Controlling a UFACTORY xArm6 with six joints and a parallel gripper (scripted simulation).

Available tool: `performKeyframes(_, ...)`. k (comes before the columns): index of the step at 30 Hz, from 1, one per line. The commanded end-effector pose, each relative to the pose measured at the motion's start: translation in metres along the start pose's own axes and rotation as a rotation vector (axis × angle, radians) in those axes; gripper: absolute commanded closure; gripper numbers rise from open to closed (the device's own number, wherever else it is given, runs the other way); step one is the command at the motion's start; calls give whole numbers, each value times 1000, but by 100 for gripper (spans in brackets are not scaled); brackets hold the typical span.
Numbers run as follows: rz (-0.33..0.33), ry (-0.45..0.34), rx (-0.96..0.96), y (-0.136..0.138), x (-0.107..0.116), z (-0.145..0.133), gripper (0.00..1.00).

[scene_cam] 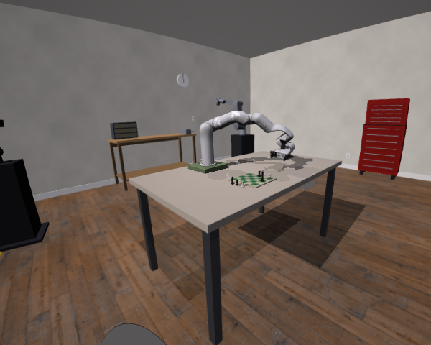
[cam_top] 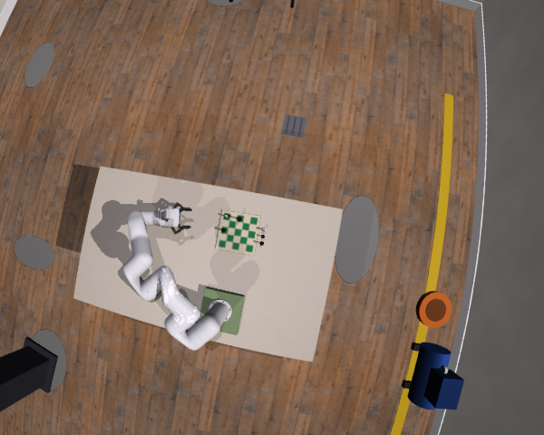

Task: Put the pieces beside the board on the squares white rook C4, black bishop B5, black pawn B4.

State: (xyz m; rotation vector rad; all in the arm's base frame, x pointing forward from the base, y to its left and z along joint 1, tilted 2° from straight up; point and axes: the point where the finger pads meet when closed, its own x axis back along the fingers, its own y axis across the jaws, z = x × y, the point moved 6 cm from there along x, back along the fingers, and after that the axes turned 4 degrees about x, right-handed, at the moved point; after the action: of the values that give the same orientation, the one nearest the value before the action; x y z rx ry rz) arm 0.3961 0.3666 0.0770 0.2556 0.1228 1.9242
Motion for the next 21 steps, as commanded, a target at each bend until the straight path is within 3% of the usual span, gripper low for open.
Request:
performKeyframes(1, 1, -3, -4, 0, 1, 2, 0)
performKeyframes(21, 1, -2, -4, 0, 1, 5, 0)
